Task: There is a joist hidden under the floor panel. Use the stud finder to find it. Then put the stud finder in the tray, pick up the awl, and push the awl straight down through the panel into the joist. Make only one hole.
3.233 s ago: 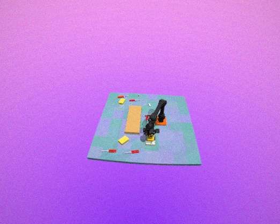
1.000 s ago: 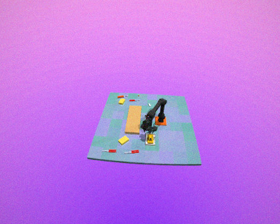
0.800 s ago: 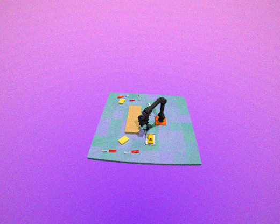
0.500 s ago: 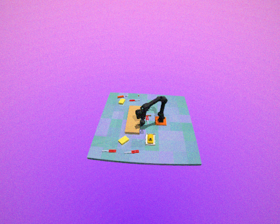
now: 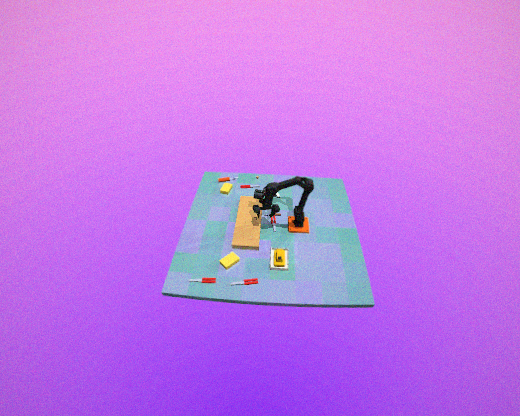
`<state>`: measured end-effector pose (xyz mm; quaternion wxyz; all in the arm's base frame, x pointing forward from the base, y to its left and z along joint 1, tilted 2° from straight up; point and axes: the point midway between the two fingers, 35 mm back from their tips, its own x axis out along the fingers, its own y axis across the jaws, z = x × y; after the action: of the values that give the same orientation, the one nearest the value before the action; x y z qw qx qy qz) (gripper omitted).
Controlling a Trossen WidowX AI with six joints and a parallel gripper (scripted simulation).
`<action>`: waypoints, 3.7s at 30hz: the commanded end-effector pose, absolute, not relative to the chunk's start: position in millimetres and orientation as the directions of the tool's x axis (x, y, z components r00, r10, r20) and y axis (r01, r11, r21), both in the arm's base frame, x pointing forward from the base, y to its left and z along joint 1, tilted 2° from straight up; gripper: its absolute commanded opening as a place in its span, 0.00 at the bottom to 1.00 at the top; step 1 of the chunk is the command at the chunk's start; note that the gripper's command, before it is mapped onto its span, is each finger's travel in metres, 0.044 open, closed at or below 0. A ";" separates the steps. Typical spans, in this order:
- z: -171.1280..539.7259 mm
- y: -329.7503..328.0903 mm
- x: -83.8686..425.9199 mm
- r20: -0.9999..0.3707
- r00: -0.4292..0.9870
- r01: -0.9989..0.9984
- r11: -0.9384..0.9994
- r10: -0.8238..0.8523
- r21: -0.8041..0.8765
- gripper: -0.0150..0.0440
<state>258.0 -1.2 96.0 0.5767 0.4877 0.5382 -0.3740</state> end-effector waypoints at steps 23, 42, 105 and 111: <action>65.0 -120.0 145.5 -0.998 0.054 0.049 -0.999 0.013 -0.010 1.00; 54.6 -118.1 146.3 -0.998 0.054 0.049 -0.999 0.013 -0.010 1.00; 74.2 -123.2 153.0 -0.998 0.055 0.049 -0.999 0.012 -0.010 0.25; 104.8 -122.1 152.1 -0.998 0.055 0.049 -0.999 0.012 -0.010 0.25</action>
<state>152.4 -121.6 86.2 0.0121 0.7253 0.0261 -0.6879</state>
